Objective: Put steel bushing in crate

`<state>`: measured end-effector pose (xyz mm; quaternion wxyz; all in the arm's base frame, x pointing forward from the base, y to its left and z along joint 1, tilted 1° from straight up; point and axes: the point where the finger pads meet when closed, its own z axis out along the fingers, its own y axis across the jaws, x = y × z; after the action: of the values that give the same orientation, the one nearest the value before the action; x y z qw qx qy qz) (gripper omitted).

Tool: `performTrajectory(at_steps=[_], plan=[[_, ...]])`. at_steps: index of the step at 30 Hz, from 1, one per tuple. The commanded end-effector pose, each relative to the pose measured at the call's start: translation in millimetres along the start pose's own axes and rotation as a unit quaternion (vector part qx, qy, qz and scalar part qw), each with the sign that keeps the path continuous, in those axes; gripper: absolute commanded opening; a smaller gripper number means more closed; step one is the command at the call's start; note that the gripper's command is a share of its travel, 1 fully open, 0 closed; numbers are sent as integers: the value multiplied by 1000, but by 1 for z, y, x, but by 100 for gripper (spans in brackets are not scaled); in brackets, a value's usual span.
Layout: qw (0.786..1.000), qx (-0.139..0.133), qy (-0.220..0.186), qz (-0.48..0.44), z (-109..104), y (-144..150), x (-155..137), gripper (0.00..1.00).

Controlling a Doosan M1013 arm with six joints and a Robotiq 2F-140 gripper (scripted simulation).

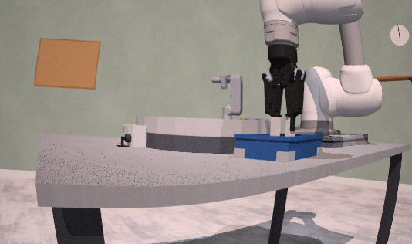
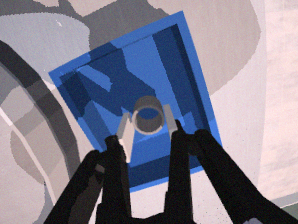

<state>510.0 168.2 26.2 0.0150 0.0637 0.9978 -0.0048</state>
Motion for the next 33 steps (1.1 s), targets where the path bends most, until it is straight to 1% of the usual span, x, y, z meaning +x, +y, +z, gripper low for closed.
performTrajectory(at_steps=[1,4,8,12,17,19,23,33], plan=[[1000,0,0,0,-1,0,0,28],[1000,0,0,0,-3,0,0,28],[1000,0,0,0,-11,0,0,28],[1000,0,0,0,-25,0,0,28],[1000,0,0,0,-49,0,-1,28],[1000,0,0,0,-49,0,-1,28],[1000,0,0,0,-67,0,-1,28],[1000,0,0,0,-67,0,-1,28]])
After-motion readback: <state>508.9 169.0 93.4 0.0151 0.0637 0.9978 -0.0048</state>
